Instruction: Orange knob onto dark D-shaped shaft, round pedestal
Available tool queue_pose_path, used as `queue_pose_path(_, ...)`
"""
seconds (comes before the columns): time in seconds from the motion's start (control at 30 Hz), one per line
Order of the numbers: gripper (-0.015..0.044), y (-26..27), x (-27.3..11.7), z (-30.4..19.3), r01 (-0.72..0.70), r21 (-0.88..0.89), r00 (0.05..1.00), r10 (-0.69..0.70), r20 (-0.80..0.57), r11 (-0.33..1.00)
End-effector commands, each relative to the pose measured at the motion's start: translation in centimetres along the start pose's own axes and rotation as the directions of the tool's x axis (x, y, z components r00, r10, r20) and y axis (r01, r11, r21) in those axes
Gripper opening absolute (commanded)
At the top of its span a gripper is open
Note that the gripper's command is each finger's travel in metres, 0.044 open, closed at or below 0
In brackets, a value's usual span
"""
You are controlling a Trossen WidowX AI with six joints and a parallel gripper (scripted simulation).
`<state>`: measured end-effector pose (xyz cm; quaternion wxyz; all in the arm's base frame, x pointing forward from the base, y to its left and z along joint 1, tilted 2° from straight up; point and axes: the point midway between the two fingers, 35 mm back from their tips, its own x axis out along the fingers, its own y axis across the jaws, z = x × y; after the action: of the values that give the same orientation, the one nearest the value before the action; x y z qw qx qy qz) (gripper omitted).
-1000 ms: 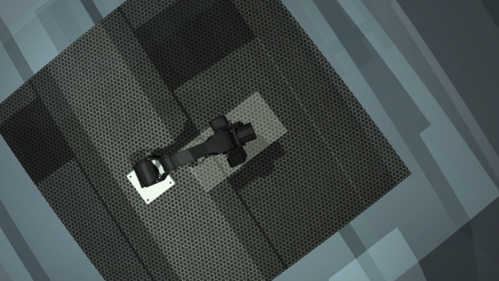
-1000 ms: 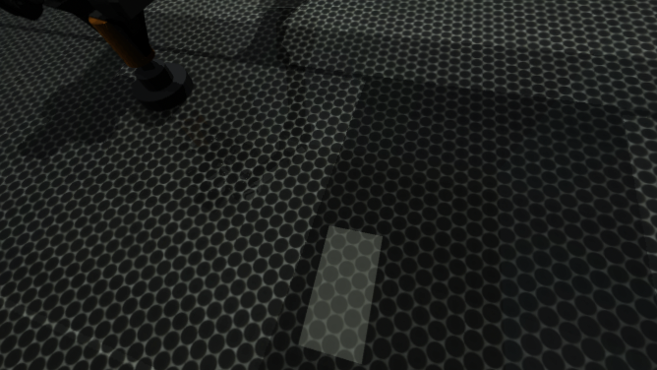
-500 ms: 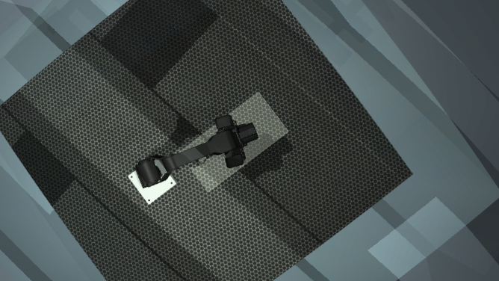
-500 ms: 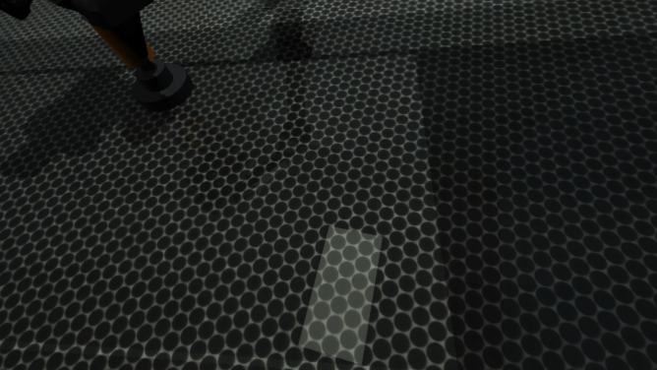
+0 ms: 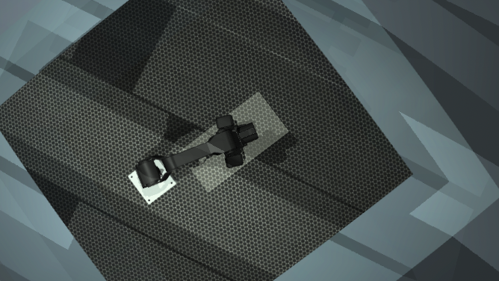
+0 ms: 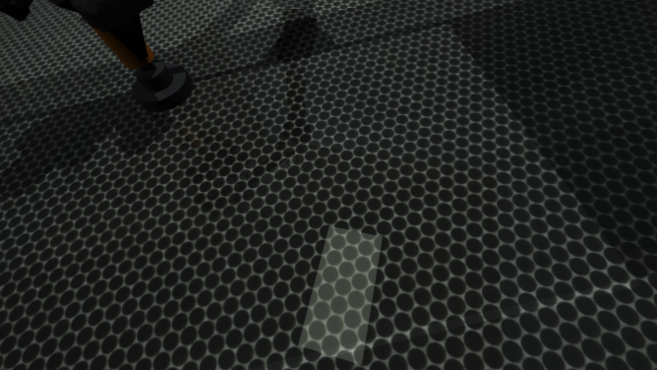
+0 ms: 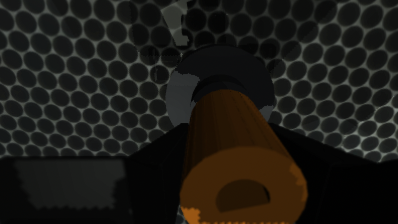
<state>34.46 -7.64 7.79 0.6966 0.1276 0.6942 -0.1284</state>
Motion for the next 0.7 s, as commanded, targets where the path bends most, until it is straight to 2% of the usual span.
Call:
queue_pose_path(0.0, 0.0, -0.12, 0.07, -0.26, 0.005, 0.007, 1.0, -0.005, -0.002, 1.0)
queue_pose_path(0.5, 0.0, -0.15, -0.45, -0.36, 0.005, 0.007, 1.0, -0.005, -0.002, 1.0)
queue_pose_path(0.67, 0.0, -0.14, -0.45, -0.3, 0.005, 0.131, 1.0, -0.005, -0.002, 0.991)
